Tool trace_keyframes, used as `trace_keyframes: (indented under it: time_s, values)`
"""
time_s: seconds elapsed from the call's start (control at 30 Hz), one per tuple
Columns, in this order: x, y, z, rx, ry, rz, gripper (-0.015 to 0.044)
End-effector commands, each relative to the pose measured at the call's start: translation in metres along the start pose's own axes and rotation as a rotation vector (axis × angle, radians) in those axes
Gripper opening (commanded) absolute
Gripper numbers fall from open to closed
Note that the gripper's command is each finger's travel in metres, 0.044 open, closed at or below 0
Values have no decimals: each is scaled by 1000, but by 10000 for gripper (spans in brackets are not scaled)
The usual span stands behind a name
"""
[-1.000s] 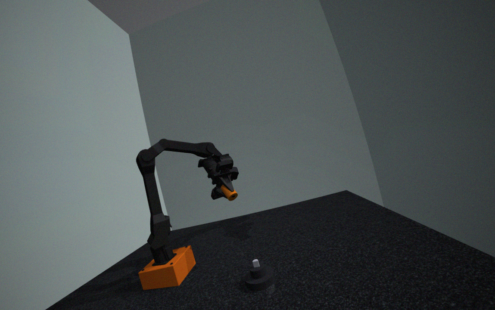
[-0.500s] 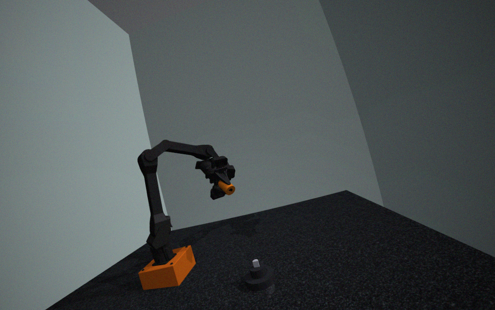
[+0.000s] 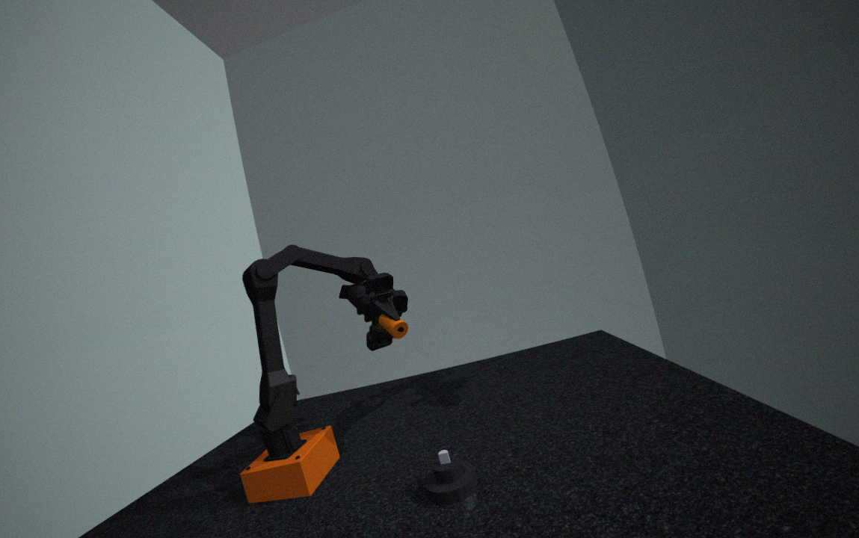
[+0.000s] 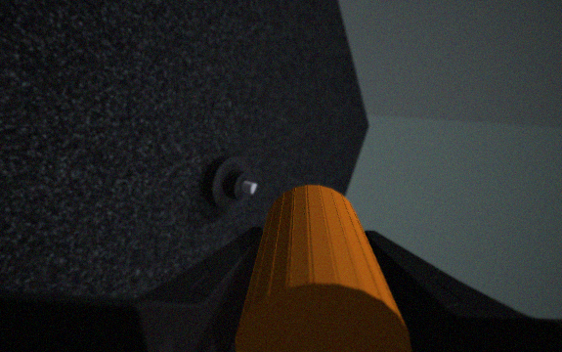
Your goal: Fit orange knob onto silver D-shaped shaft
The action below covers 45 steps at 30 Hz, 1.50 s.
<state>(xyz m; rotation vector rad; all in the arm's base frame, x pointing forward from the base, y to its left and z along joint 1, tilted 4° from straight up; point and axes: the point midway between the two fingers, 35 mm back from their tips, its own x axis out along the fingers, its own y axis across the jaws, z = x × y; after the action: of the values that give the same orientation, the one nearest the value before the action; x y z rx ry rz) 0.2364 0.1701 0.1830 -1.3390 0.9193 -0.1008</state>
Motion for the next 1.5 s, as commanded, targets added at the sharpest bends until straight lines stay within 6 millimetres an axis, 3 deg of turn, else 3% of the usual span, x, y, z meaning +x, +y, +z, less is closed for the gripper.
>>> trace_keyframes:
  time_s: [0.0,0.93,1.47]
  values:
    - [0,0,0,-2,-2,3,0]
    - [2,2,0,1,-4,-3,0]
    - [28,25,1,2,-5,386,0]
